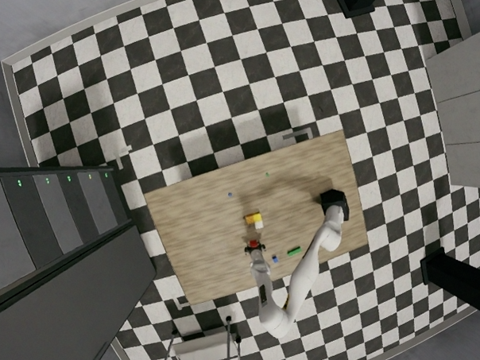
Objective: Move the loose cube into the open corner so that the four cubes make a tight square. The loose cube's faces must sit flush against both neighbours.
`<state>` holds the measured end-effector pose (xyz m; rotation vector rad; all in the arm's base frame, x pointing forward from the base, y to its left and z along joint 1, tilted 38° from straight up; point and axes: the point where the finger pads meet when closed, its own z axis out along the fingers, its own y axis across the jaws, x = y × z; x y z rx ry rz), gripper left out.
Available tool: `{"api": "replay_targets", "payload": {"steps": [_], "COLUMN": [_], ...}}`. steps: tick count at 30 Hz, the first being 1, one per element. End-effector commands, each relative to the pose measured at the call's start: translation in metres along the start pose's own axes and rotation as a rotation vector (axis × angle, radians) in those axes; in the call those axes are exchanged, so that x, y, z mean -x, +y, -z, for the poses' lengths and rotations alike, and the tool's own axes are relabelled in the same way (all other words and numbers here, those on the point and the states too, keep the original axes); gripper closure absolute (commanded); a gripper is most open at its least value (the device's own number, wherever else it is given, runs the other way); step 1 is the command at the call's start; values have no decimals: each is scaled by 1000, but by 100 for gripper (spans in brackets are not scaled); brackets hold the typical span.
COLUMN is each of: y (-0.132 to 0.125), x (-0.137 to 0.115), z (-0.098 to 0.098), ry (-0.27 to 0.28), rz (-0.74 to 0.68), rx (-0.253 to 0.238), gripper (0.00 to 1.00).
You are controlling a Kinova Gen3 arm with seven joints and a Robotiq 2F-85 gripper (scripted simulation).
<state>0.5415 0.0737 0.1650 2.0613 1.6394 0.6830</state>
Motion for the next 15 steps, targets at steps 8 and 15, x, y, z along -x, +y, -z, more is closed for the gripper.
{"api": "replay_targets", "payload": {"steps": [8,15], "y": [0,0], "x": [0,0], "z": [0,0], "ry": [1,1], "rz": [0,0], "rx": [1,1], "gripper": [20,90]}}
